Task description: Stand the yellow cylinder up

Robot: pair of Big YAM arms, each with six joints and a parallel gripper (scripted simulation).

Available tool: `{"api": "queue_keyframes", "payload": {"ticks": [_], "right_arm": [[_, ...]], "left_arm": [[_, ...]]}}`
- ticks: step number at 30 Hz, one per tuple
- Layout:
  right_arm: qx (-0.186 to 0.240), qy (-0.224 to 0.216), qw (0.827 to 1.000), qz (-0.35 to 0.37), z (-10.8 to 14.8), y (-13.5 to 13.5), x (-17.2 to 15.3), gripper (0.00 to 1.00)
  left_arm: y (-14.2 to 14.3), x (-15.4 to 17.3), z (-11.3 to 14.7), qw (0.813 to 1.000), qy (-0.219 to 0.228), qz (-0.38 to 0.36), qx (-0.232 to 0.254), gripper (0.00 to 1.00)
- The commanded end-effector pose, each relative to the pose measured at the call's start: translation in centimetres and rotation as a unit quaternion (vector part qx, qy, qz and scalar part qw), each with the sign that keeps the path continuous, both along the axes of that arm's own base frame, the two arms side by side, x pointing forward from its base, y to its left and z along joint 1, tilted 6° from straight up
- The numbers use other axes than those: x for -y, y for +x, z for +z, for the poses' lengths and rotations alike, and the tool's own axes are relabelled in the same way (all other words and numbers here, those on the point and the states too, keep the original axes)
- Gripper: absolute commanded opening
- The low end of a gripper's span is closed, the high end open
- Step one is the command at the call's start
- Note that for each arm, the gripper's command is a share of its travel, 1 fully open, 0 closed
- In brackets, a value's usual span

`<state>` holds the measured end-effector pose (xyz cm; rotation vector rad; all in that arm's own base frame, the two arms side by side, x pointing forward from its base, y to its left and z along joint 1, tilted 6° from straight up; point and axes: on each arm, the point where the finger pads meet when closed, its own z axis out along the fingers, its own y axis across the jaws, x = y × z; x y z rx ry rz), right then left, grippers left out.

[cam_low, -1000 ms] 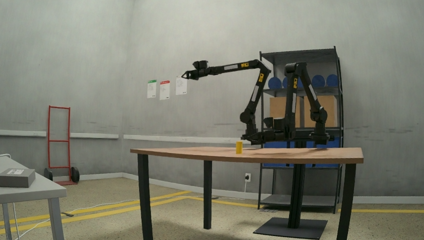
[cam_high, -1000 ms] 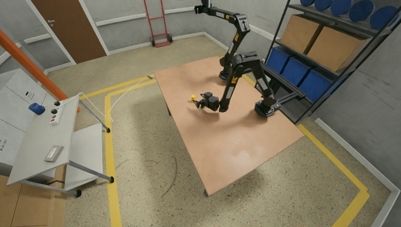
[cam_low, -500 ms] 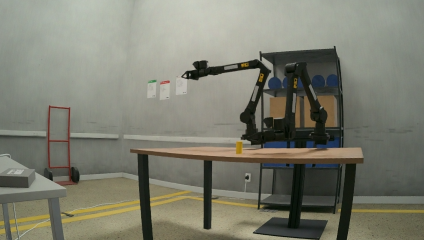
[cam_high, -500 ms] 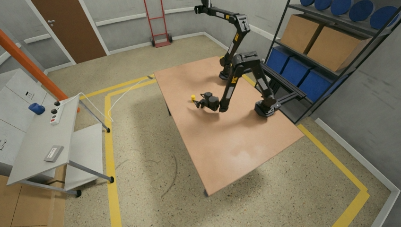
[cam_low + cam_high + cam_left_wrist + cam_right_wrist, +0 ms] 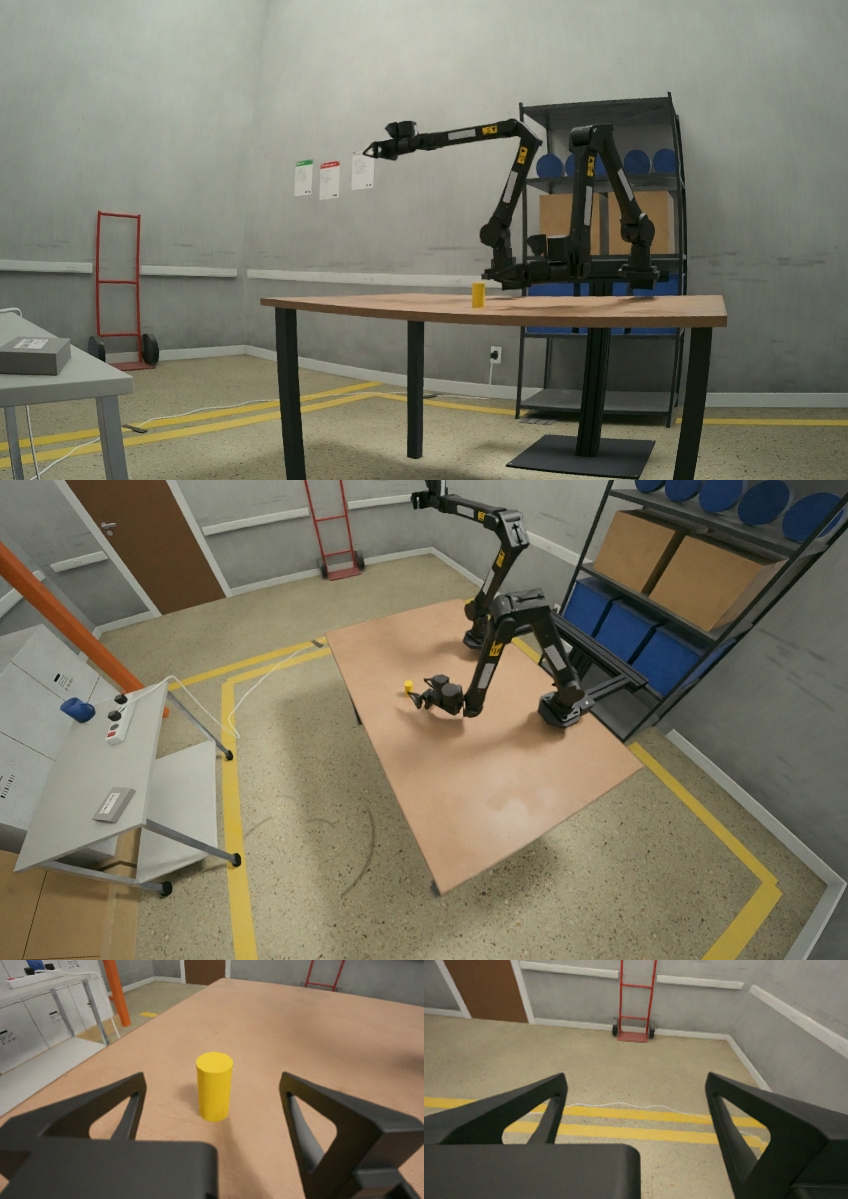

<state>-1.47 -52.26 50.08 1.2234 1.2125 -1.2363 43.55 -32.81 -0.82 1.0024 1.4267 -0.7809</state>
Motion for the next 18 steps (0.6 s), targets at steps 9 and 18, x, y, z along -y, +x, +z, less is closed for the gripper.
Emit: {"api": "queue_keyframes", "payload": {"ticks": [9,18], "right_arm": [[0.007,-0.038,0.999,-0.006,3.6,-0.5,-0.6,1.0],[0.007,-0.038,0.999,-0.006,3.6,-0.5,-0.6,1.0]], "left_arm": [[-0.4,0.8,3.8,1.0,0.0,-0.006,0.013,1.0],[-0.8,1.3,10.5,1.0,-0.003,-0.005,0.012,1.0]]}}
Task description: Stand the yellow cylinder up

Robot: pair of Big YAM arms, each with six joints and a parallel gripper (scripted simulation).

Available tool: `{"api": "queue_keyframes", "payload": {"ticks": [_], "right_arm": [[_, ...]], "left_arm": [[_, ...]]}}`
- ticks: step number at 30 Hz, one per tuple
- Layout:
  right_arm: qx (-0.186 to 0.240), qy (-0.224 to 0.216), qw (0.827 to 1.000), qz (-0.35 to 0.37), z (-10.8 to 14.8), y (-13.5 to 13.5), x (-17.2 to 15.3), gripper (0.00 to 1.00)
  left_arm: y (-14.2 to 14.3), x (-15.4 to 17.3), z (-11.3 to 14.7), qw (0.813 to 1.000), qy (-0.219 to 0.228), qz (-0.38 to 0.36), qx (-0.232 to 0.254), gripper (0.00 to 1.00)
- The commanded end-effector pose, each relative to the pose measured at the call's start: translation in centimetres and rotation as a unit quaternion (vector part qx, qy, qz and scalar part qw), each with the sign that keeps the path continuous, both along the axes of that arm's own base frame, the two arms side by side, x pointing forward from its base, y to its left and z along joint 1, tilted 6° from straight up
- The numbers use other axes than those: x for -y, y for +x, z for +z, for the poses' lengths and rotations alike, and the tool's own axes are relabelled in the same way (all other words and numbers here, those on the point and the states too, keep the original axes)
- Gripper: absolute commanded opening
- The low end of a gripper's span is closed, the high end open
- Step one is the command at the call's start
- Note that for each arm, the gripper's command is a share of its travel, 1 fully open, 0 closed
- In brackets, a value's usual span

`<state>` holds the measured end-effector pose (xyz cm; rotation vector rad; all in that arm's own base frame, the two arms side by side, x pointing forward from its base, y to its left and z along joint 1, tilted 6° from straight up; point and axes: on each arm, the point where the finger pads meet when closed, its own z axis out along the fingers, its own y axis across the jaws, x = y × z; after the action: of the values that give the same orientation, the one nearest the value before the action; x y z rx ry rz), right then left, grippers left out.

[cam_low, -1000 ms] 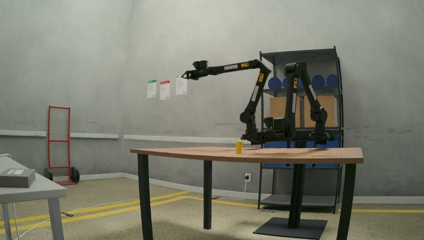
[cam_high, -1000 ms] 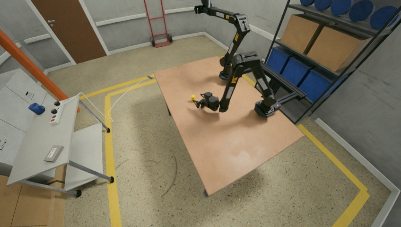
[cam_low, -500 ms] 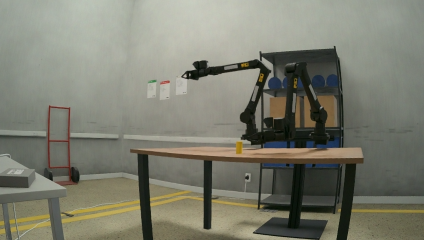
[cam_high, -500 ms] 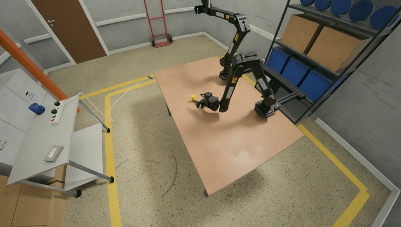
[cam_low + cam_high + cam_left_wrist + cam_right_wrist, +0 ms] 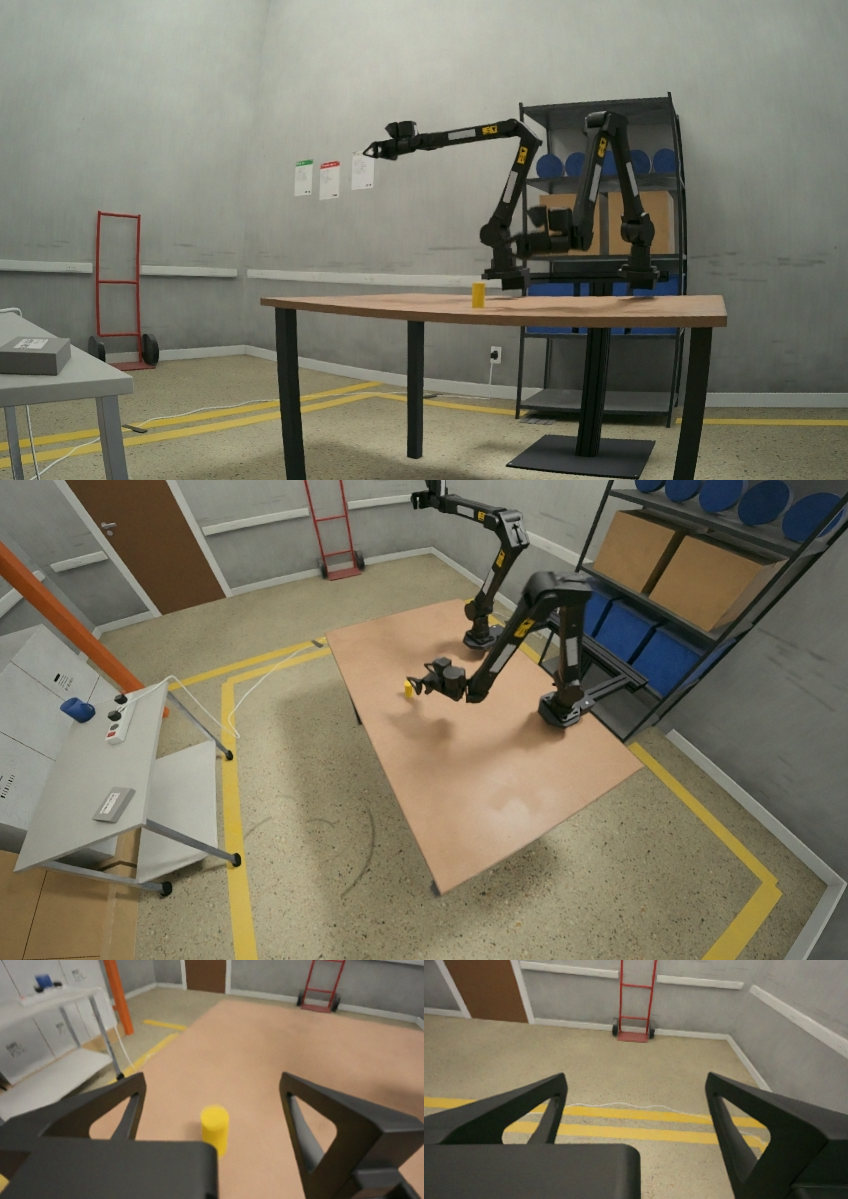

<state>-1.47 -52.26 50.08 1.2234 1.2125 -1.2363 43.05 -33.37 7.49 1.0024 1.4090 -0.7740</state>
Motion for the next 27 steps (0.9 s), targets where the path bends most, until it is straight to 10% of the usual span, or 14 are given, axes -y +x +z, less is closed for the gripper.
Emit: {"api": "queue_keyframes", "payload": {"ticks": [1,27], "right_arm": [[0.007,-0.038,0.999,-0.006,3.6,-0.5,-0.6,1.0],[0.007,-0.038,0.999,-0.006,3.6,-0.5,-0.6,1.0]], "left_arm": [[-0.4,0.7,2.5,1.0,0.0,-0.006,0.002,1.0],[0.3,0.6,3.3,1.0,-0.004,-0.002,0.01,1.0]]}}
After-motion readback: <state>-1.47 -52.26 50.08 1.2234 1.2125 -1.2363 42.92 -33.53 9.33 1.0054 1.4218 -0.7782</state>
